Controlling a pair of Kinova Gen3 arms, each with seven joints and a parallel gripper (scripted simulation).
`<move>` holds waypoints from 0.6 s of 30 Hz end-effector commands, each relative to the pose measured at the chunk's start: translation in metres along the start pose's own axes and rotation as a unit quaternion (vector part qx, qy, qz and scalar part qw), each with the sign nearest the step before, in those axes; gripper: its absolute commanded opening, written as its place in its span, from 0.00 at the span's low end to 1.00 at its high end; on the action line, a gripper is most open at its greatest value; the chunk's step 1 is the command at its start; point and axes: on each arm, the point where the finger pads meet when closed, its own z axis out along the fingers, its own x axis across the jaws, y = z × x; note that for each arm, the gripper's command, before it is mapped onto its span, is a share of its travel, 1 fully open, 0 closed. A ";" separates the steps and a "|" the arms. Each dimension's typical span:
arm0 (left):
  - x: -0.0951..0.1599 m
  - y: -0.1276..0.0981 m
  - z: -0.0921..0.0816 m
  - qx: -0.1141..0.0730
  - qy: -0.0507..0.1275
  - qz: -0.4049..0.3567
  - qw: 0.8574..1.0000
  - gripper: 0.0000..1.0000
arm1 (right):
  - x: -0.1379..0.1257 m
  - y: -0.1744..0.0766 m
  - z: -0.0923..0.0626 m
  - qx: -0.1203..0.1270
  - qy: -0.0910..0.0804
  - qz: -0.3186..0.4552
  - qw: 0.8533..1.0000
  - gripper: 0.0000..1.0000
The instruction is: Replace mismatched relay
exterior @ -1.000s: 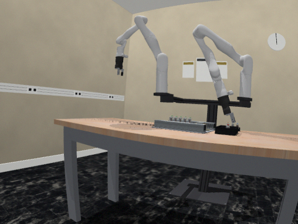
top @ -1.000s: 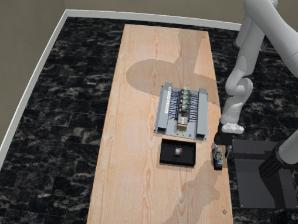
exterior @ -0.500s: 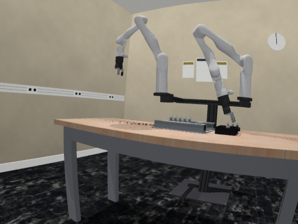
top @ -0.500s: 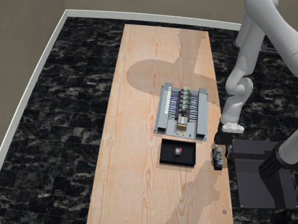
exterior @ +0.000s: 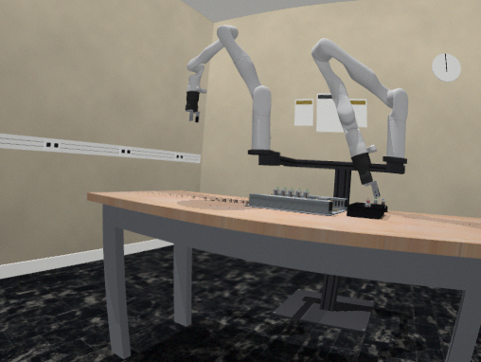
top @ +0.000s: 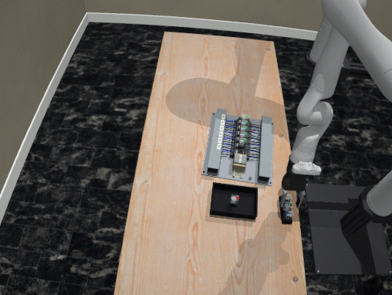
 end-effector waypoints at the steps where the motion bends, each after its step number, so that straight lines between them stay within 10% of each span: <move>1: 0.000 0.000 -0.001 0.000 0.000 0.000 1.000 1.00 | 0.000 0.000 -0.001 -0.001 0.000 0.000 1.000 1.00; 18: 0.000 0.002 0.006 0.000 0.000 0.000 1.000 1.00 | 0.000 0.000 -0.001 -0.001 0.000 0.000 1.000 1.00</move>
